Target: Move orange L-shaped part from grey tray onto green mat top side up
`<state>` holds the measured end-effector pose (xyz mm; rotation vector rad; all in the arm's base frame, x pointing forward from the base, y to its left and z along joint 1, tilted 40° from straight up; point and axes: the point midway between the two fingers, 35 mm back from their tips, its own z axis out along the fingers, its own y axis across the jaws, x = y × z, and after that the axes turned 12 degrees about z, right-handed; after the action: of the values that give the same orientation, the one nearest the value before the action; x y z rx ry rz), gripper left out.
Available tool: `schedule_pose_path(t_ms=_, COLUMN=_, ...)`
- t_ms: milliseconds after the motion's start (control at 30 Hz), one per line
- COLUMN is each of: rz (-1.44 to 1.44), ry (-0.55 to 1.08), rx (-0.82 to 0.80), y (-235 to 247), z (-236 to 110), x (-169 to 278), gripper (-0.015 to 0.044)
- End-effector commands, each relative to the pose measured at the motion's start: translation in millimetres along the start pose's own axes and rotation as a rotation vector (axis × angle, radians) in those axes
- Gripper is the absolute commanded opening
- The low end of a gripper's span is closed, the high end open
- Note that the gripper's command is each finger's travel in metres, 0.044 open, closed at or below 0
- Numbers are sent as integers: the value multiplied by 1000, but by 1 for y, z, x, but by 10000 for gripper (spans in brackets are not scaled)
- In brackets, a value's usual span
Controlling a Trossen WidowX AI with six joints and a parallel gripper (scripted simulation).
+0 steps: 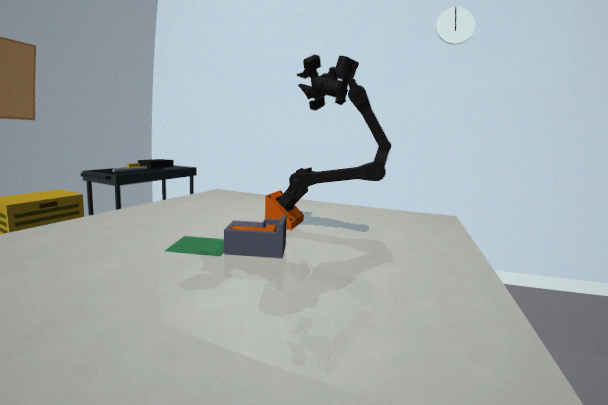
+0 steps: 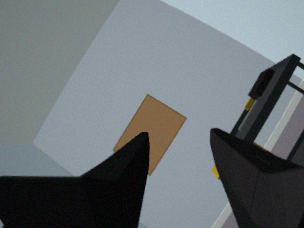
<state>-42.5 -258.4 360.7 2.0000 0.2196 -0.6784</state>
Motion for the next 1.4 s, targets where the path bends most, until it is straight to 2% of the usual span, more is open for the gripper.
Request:
schedule_pose_path(t_ms=0, rz=-266, ry=221, rx=-21, y=7, z=7, x=62, gripper=180)
schedule_pose_path(t_ms=133, rz=-554, ry=462, rx=-66, y=6, z=1, x=126, gripper=180)
schedule_pose_path(t_ms=233, rz=-823, ry=708, rx=-141, y=-3, z=-19, x=188, gripper=180)
schedule_pose_path(t_ms=467, rz=-1480, ry=1341, rx=-431, y=-58, z=-103, x=298, gripper=180)
schedule_pose_path(t_ms=667, rz=-1840, ry=1878, rx=-767, y=-117, z=-191, x=336, gripper=180)
schedule_pose_path(t_ms=833, rz=-1942, ry=2288, rx=-1038, y=-159, z=-253, x=338, gripper=180)
schedule_pose_path(t_ms=900, rz=-1943, ry=2335, rx=-1069, y=-164, z=-260, x=337, gripper=180)
schedule_pose_path(t_ms=1167, rz=-1943, ry=2335, rx=-1069, y=-166, z=-261, x=339, gripper=180)
schedule_pose_path(t_ms=1367, rz=-1943, ry=2333, rx=-1071, y=-211, z=-275, x=357, gripper=180)
